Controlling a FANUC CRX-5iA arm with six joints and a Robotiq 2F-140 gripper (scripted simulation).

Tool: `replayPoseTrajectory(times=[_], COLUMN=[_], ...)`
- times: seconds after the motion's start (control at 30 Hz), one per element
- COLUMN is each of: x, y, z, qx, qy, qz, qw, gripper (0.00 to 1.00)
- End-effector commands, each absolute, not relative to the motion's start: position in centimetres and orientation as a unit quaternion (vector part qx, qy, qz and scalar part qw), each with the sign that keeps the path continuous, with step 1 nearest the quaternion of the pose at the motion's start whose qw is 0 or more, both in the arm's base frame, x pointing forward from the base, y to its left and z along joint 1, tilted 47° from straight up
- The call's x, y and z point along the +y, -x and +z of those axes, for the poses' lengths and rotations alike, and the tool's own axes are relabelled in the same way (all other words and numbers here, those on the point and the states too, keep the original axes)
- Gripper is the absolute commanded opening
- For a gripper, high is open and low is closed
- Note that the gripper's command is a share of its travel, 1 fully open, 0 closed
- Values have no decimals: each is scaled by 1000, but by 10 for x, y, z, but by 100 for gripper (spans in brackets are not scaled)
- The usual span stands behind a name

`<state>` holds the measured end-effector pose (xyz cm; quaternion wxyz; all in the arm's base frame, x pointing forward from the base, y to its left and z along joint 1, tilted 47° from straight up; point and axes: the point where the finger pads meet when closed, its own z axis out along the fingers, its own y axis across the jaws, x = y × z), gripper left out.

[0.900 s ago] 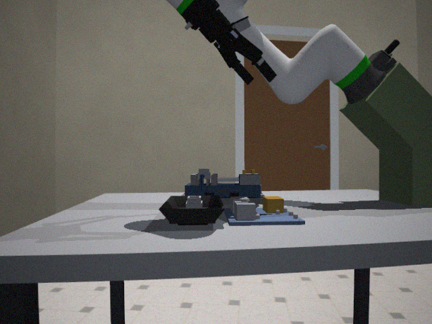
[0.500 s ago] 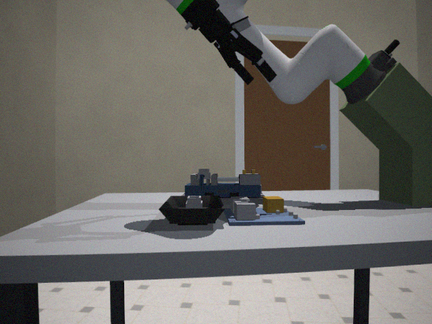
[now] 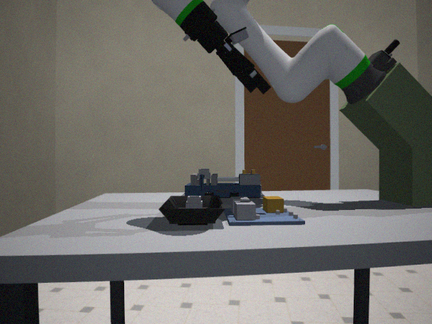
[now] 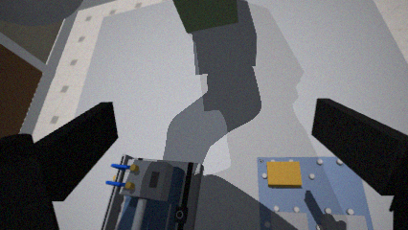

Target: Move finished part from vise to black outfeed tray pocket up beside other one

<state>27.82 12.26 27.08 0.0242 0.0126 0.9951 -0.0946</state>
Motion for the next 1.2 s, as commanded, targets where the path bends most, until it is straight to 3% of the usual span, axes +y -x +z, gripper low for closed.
replayPoseTrajectory(times=[0.0,0.77,1.17], x=[123,75,-11], y=[-301,-421,-489], z=[257,239,262], qx=[995,892,744], qy=[-81,-405,-577], qz=[-49,151,267], qw=[39,130,203], gripper=[100,100,100])
